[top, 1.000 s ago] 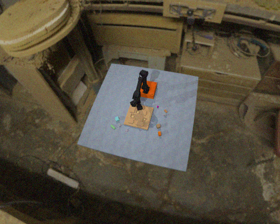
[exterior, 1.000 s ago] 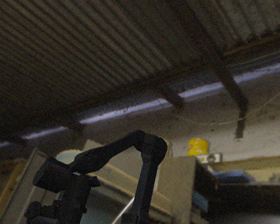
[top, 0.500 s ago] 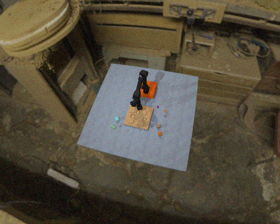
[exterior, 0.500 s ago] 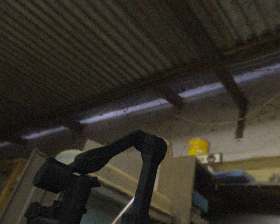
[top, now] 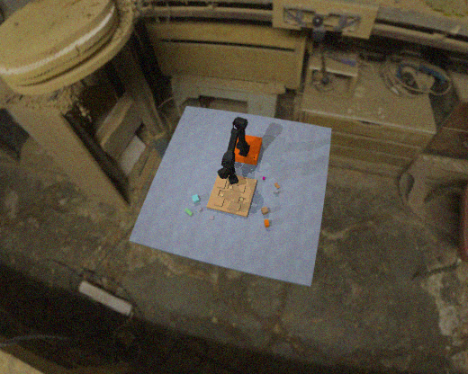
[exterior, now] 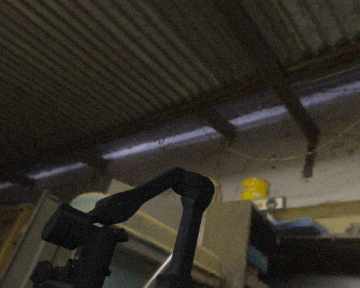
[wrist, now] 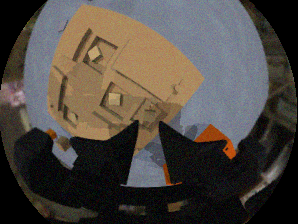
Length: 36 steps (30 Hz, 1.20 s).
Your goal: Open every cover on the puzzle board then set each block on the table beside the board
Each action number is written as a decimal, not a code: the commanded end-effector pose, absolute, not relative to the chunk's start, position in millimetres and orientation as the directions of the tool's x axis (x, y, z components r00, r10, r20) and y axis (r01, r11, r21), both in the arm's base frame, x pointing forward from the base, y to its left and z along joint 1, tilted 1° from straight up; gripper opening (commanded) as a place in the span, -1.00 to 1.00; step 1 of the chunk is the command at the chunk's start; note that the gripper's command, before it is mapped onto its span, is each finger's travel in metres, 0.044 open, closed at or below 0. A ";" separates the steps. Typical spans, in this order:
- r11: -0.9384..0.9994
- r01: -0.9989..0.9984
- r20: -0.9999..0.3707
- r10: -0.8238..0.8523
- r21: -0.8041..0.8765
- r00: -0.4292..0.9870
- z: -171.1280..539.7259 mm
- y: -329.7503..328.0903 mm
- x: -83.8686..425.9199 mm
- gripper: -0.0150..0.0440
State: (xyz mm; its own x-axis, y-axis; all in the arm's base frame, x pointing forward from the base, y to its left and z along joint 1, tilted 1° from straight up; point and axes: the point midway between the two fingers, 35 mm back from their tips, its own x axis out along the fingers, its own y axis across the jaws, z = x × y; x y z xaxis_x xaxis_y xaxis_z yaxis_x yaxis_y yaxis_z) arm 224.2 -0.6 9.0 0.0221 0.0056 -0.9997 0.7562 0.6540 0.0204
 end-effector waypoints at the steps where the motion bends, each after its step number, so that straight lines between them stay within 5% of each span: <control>1: 0.650 0.759 -1.000 0.009 0.016 0.014 3.9 0.1 222.2 0.00; 36: 0.650 0.759 -1.000 0.009 0.016 0.014 -19.9 0.8 221.7 0.00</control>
State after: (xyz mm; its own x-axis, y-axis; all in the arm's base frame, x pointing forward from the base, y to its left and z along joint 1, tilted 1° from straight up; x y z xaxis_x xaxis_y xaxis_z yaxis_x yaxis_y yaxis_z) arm 224.5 0.1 -15.5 0.0235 0.0057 -0.9997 0.7562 0.6540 0.0215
